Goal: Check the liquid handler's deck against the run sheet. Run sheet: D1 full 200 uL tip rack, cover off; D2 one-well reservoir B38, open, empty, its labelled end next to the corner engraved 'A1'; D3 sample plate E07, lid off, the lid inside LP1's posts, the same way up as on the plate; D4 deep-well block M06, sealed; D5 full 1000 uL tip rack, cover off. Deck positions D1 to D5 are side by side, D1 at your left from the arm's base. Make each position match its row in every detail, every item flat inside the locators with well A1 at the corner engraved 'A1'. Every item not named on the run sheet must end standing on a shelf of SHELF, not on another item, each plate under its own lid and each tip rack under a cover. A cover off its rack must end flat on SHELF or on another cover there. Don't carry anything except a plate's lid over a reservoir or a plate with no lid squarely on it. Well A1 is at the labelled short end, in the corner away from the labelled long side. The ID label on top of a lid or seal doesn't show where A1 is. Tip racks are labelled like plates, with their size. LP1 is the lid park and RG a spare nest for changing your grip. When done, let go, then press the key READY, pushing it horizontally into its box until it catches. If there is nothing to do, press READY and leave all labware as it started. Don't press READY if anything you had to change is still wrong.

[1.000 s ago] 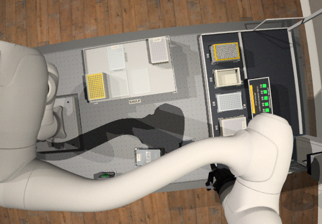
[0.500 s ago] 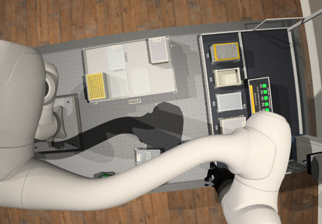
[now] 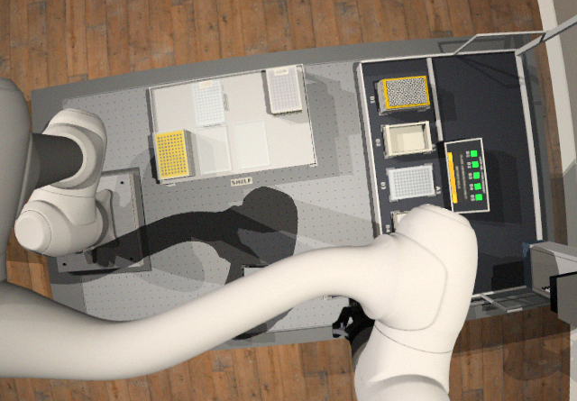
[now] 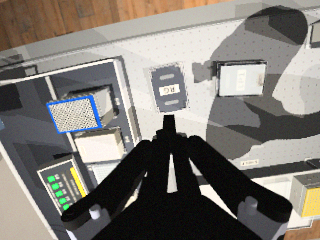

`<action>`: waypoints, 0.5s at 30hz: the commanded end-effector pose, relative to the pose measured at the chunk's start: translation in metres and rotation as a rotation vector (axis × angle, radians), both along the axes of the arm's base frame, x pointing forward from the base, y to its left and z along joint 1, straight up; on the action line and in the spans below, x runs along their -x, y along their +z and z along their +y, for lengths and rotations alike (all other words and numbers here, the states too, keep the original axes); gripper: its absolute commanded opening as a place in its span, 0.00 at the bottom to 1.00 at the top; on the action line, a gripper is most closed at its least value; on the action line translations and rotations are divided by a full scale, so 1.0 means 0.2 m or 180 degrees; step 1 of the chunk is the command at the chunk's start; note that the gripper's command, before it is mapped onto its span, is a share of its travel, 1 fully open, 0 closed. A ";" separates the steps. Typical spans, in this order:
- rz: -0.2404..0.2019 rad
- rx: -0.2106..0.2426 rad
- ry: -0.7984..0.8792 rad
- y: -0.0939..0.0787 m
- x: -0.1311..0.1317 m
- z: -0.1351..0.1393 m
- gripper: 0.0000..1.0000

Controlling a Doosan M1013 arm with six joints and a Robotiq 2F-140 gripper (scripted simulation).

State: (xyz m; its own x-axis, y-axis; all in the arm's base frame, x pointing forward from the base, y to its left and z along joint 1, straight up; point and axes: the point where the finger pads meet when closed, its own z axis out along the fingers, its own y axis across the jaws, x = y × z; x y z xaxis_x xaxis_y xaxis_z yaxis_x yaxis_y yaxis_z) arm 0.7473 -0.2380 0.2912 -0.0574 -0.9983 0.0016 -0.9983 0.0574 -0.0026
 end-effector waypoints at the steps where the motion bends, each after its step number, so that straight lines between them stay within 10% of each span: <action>1: -0.0007 0.0000 0.0000 0.01 0.06 0.00 0.10; 15: -0.0006 0.0000 0.0000 0.00 0.36 0.00 0.10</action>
